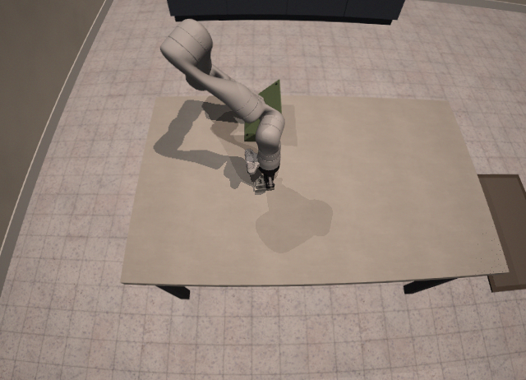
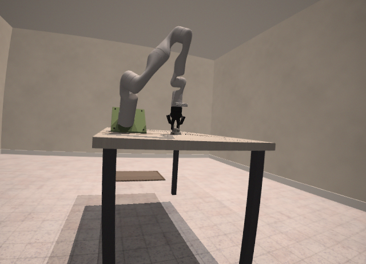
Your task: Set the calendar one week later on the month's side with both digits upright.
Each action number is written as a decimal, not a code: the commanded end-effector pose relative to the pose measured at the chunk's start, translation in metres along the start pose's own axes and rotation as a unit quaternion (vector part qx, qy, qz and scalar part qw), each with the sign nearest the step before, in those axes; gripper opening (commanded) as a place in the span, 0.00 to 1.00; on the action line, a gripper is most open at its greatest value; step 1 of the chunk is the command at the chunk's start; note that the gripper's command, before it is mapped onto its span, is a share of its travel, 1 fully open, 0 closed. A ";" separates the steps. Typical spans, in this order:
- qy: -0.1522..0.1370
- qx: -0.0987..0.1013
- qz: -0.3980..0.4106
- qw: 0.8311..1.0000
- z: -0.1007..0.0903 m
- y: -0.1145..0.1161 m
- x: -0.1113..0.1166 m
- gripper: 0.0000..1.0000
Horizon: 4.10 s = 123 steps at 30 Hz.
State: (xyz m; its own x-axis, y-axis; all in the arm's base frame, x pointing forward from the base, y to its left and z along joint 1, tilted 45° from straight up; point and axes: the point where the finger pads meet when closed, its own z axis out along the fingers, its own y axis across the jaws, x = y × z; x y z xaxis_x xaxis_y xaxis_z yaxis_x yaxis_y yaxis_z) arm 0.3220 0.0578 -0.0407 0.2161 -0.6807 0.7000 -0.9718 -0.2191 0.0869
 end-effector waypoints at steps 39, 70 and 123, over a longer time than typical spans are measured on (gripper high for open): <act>0.001 0.001 -0.001 1.000 0.005 -0.001 0.001 0.26; 0.001 0.001 -0.001 1.000 0.005 -0.001 0.001 0.26; -0.002 0.004 0.001 1.000 -0.003 -0.004 0.000 0.46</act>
State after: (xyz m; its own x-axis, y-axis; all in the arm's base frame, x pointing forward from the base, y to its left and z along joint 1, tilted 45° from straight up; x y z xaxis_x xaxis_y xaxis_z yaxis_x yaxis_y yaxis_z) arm 0.3224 0.0562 -0.0423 0.2150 -0.6812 0.6998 -0.9721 -0.2184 0.0861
